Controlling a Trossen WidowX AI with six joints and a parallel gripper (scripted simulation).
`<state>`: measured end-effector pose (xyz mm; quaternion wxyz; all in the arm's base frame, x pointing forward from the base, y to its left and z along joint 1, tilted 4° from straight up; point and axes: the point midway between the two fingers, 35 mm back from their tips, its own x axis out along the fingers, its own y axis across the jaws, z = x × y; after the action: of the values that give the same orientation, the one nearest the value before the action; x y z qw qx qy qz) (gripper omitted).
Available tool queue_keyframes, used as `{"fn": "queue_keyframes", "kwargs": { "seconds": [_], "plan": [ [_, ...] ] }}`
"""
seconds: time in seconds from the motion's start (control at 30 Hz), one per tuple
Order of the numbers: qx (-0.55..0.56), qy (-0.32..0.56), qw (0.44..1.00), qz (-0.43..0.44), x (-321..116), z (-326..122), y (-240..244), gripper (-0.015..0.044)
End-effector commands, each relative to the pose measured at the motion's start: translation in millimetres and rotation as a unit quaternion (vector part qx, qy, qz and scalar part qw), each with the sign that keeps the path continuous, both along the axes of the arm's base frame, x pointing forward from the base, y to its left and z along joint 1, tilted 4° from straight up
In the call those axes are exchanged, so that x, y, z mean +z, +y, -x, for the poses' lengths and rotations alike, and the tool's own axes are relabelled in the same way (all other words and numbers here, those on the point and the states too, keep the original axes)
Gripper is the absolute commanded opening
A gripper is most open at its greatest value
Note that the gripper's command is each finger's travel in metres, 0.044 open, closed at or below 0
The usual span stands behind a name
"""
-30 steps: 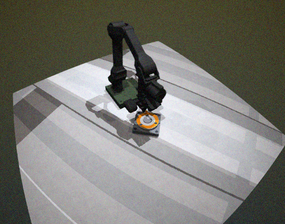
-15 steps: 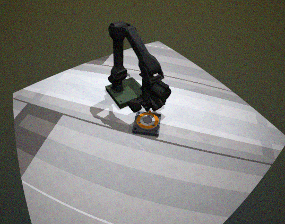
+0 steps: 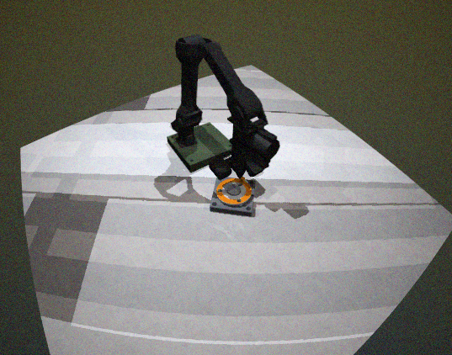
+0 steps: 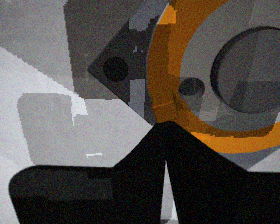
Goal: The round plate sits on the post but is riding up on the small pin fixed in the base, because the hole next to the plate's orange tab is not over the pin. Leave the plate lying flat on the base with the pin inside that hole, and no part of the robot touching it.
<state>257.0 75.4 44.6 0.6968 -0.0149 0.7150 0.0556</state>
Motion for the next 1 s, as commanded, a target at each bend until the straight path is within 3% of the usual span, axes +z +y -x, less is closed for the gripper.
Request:
{"fn": "queue_keyframes", "kwargs": {
  "seconds": [0.0,0.97],
  "plan": [
    [-0.002,-0.003,1.000,-0.002,1,-6,3,0.0000],
    [-0.002,-0.004,1.000,-0.002,5,-37,11,0.0000]
  ]
}}
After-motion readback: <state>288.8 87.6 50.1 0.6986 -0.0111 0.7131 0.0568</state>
